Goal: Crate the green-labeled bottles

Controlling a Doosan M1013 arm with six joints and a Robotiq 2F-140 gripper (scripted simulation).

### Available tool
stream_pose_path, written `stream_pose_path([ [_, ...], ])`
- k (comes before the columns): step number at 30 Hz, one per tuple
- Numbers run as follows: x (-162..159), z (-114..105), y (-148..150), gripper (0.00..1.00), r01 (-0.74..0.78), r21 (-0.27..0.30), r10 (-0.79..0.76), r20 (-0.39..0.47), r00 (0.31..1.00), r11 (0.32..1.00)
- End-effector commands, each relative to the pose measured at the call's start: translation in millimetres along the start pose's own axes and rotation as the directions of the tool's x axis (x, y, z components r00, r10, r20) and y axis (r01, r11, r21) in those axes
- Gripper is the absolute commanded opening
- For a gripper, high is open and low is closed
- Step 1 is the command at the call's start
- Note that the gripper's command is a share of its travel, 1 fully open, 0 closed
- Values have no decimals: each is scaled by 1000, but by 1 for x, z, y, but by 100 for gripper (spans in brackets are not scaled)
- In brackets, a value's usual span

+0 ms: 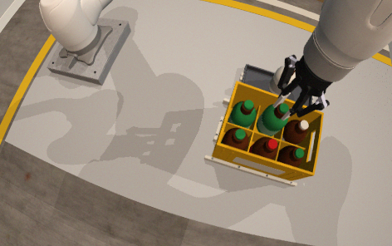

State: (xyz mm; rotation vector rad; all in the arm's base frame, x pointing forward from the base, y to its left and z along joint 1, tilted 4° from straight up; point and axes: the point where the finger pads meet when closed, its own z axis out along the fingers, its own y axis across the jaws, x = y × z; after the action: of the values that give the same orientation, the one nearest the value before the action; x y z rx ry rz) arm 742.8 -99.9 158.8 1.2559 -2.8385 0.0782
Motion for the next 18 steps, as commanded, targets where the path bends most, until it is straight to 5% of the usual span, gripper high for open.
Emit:
stream_pose_path([
  [1,2,9,-1,0,3,-2,-3,-3,1000,1000],
  [18,2,25,-1,0,3,-2,-3,-3,1000,1000],
])
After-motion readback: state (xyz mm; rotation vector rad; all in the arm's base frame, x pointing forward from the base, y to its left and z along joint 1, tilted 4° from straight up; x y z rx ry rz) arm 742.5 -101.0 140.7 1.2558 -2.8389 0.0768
